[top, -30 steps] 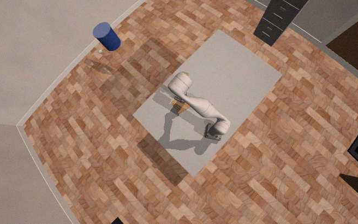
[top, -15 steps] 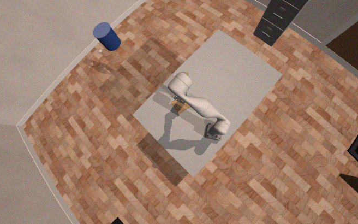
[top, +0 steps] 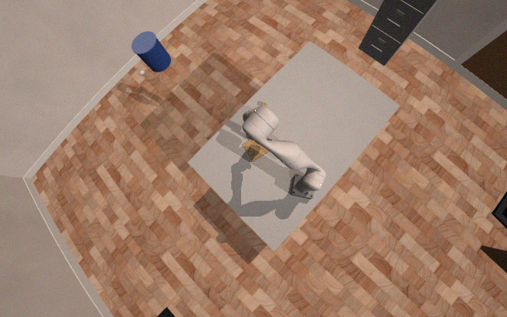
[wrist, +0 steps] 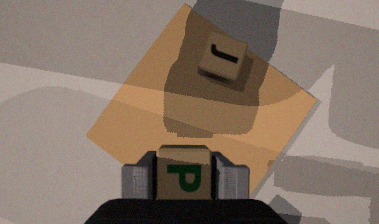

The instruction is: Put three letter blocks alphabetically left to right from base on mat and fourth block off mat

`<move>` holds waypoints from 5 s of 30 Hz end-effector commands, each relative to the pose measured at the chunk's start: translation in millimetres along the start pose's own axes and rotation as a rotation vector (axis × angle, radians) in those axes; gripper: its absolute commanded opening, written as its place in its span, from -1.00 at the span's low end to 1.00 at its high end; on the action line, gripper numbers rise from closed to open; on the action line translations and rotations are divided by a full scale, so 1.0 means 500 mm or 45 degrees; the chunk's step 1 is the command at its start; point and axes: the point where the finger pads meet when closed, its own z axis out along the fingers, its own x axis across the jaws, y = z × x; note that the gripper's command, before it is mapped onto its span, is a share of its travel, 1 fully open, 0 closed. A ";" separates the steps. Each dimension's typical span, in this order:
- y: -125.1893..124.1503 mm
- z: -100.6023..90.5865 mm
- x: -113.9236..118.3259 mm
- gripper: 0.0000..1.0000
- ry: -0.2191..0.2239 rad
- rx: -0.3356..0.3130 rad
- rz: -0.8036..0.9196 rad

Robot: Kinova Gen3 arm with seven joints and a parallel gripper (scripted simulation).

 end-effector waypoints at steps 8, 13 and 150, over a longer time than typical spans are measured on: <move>-0.005 -0.090 0.019 0.14 0.036 -0.007 -0.014; -0.005 -0.091 0.019 0.14 0.036 -0.007 -0.014; -0.065 0.108 0.032 0.14 0.037 -0.001 0.402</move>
